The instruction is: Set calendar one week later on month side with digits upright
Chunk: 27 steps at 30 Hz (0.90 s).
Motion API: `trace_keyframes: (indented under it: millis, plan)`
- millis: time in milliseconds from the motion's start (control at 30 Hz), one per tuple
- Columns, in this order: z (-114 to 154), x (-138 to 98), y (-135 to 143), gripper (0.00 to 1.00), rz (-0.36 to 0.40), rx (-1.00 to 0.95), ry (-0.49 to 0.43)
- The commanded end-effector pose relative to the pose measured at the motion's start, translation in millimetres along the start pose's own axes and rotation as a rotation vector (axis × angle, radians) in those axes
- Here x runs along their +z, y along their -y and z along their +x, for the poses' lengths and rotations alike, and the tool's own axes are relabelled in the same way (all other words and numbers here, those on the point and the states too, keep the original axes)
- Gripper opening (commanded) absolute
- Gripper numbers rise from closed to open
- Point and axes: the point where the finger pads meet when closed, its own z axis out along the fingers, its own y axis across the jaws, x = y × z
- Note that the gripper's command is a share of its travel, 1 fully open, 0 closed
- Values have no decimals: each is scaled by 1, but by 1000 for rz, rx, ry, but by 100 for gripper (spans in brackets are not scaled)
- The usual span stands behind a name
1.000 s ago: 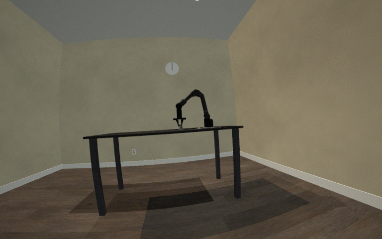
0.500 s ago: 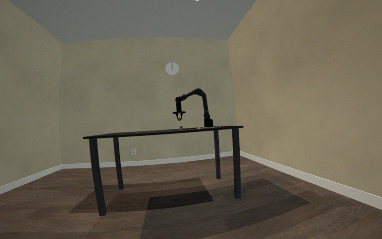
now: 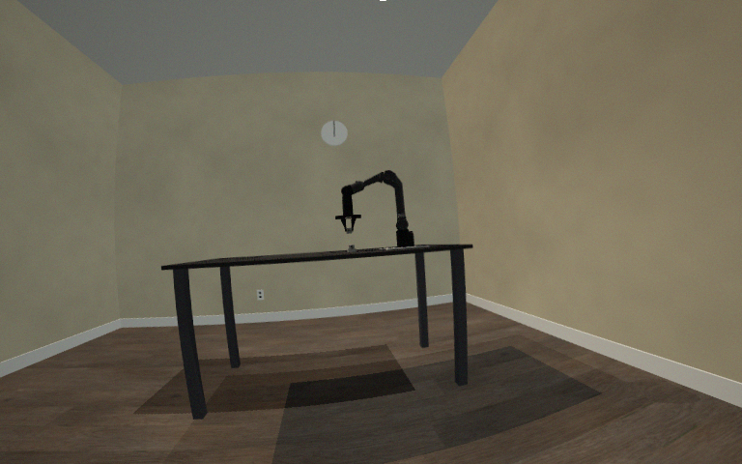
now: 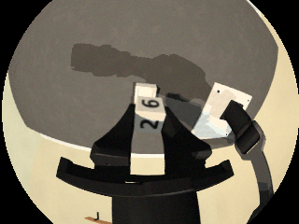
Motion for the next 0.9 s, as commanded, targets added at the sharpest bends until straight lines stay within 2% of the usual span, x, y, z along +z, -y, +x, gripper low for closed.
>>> trace_keyframes:
  millis: [0,67,533,867]
  plan:
    - [32,-4,2,33,0,-1,4]
    - [38,-5,2,33,-5,-1,4]
    - [38,-3,2,33,1,-1,3]
    - [38,20,3,33,4,0,4]
